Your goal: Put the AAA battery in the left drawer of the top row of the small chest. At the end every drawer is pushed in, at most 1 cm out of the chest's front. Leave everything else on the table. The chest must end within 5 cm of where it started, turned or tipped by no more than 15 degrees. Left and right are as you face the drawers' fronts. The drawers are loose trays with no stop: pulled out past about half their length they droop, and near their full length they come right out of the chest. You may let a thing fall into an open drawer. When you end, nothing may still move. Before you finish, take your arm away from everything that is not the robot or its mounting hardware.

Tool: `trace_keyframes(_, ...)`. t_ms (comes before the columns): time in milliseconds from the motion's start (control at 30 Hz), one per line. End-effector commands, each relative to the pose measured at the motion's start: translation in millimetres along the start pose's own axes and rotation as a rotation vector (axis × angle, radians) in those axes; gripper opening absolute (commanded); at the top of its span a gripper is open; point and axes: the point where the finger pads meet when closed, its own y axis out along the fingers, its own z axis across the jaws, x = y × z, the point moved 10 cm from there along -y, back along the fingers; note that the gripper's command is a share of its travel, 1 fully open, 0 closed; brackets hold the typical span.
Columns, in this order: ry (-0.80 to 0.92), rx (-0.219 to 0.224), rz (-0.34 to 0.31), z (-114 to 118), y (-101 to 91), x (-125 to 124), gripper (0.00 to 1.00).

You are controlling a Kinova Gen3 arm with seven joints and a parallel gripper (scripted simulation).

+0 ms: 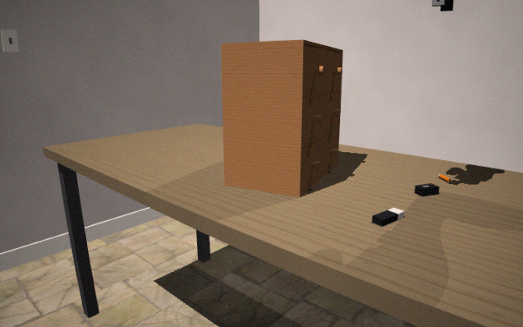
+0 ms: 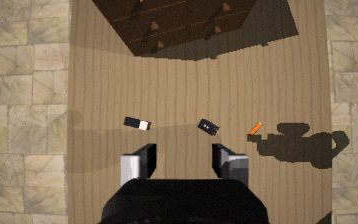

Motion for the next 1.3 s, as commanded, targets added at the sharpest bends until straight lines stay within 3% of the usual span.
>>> trace_keyframes(0, -0.001, -0.001, 0.001, -0.3, -0.6, 0.3, 1.00)
trace_keyframes(767, 0.009, -0.001, 0.001, -0.2, -0.5, 0.0, 1.00)
trace_keyframes(1267, 0.123, 0.003, -0.006, 0.4, 1.1, -2.9, 1.00)
